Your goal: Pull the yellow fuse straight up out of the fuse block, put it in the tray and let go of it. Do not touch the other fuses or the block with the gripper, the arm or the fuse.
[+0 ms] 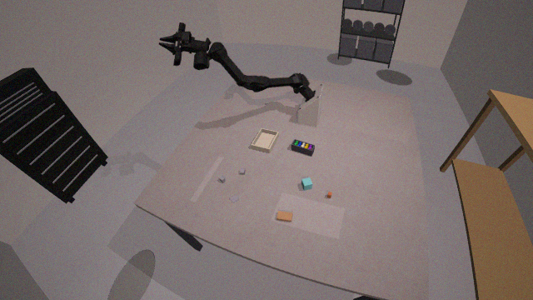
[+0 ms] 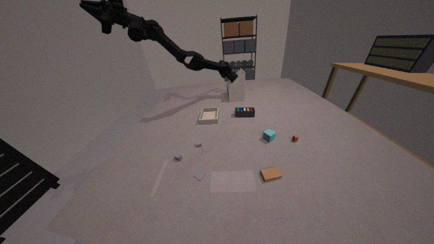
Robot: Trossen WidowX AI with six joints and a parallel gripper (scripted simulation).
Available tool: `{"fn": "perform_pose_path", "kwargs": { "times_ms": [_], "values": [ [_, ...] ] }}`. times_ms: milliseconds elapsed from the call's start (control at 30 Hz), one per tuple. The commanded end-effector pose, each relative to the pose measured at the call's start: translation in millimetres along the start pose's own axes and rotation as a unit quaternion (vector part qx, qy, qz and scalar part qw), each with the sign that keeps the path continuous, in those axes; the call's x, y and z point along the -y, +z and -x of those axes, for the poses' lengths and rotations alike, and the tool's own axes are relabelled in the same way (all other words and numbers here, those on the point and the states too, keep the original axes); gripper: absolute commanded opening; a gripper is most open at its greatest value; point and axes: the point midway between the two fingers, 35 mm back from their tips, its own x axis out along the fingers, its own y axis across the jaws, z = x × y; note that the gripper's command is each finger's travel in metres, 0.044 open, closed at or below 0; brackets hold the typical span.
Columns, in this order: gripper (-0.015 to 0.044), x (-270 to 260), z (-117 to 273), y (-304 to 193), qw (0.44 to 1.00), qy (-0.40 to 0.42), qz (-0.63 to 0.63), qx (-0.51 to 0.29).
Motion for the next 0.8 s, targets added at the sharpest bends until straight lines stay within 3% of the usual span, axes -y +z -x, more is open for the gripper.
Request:
{"fn": "perform_pose_path", "kwargs": {
  "times_ms": [0, 433, 633, 767],
  "values": [
    [0.0066, 1, 0, -1, 1.0, -0.002, 0.001, 0.0],
    [0.0066, 152, 43, -46, 0.975, -0.187, 0.12, -0.029],
    [0.0066, 235, 88, -40, 0.933, -0.285, 0.214, -0.04],
    [0.0066, 259, 108, -31, 0.901, -0.312, 0.296, -0.048]
  ]
}}
